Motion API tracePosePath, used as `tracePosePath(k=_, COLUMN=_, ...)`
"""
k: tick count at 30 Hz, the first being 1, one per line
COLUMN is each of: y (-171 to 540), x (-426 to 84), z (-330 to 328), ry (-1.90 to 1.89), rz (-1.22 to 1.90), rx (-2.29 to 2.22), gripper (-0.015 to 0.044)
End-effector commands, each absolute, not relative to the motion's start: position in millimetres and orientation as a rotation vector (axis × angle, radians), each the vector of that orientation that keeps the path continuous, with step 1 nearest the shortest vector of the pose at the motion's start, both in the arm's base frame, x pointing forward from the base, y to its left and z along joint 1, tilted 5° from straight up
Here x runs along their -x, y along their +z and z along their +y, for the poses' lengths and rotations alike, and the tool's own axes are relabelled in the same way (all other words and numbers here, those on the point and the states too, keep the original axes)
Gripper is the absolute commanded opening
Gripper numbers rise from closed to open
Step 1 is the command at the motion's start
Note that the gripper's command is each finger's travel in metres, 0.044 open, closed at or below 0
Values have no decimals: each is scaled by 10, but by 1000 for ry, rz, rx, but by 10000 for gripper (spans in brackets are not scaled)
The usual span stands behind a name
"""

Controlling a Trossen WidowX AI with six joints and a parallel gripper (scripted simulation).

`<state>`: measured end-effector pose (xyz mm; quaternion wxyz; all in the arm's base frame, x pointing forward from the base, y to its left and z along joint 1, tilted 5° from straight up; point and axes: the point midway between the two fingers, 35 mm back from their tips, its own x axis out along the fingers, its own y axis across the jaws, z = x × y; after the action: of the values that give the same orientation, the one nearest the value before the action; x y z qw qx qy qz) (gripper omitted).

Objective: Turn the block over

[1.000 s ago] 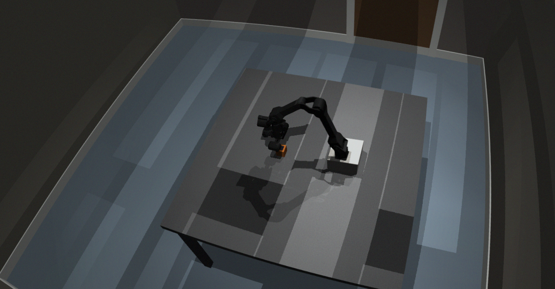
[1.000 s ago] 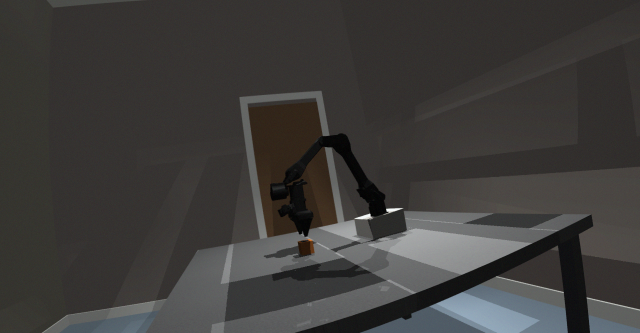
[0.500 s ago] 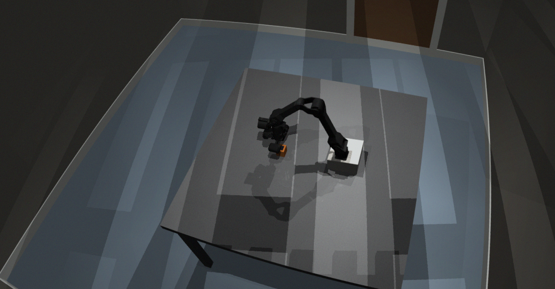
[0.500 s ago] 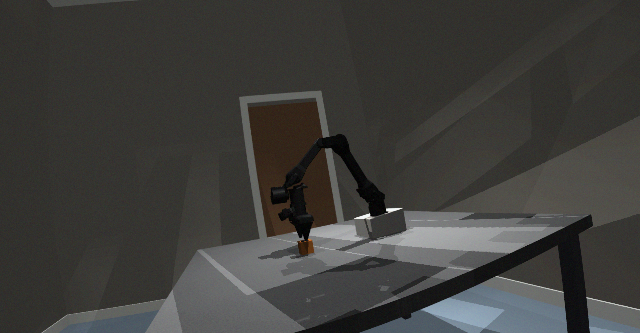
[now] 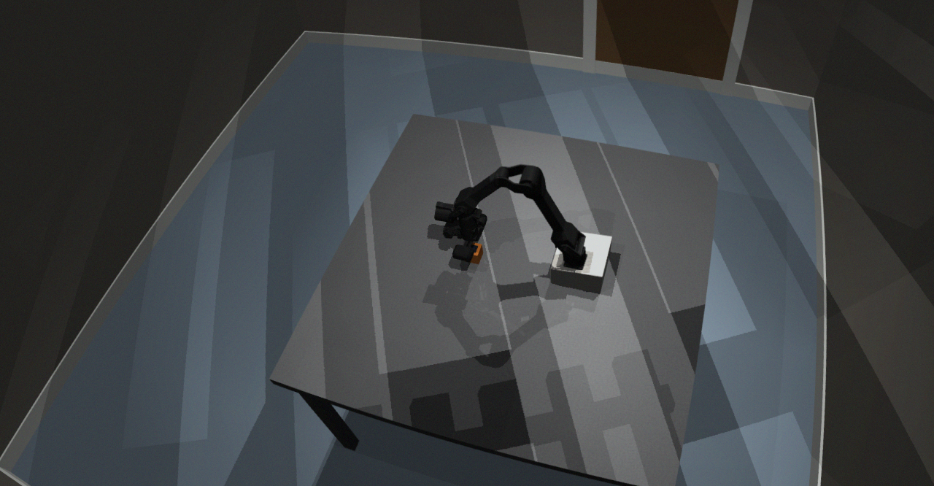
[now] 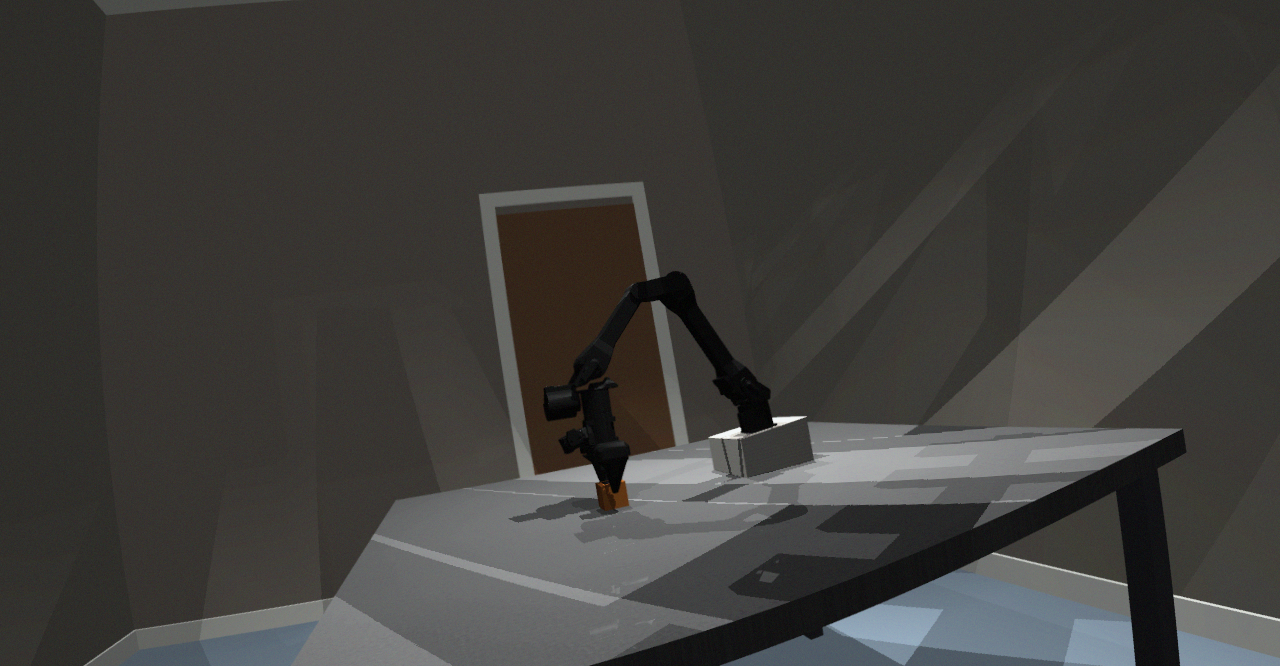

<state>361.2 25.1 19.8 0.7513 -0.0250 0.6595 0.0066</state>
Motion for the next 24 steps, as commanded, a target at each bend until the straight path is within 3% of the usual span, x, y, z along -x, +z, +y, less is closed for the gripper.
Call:
tracePosePath(k=1, y=129, x=-3583, z=242, ry=12, rz=1455, rx=59, gripper=414)
tracePosePath(k=8, y=129, x=-3583, z=242, ry=12, rz=1455, rx=59, gripper=230)
tracePosePath(k=24, y=129, x=-3583, z=242, ry=12, rz=1455, rx=59, gripper=123)
